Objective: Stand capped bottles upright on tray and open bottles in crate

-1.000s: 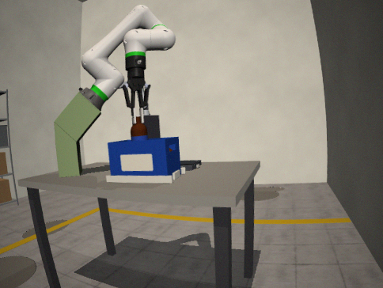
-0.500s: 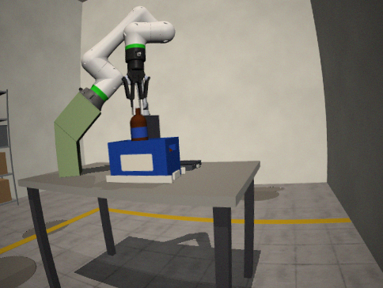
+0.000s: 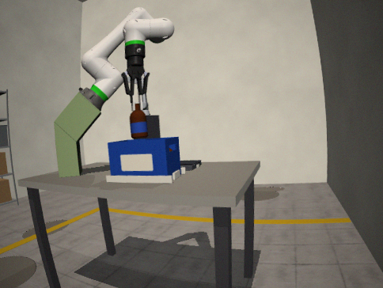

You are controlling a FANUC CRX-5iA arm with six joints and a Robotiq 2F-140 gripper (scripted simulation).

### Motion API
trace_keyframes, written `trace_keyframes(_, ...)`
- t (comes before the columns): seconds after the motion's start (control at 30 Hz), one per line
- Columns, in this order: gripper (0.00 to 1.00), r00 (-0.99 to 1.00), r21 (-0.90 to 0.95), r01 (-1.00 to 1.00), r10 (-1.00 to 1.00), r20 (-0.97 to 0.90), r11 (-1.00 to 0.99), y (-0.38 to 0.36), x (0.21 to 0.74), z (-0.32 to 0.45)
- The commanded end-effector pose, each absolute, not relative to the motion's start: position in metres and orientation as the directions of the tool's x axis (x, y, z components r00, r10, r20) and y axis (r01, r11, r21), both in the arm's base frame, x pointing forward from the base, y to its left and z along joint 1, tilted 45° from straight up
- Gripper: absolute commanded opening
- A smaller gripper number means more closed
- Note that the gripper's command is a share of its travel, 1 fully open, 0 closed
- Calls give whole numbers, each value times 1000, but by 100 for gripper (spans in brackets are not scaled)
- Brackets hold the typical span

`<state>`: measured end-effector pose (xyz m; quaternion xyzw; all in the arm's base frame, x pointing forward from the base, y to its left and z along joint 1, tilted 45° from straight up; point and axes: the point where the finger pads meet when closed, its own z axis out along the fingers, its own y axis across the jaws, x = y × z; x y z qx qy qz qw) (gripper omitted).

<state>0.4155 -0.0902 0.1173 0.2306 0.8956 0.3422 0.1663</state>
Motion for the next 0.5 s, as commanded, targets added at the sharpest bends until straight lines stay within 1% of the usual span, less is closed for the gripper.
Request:
trace_keyframes(0.0,0,-838,690,300,527,-140,659,-86,409,117)
trace_keyframes(0.47,0,-838,690,300,527,-140,659,-66,384,116)
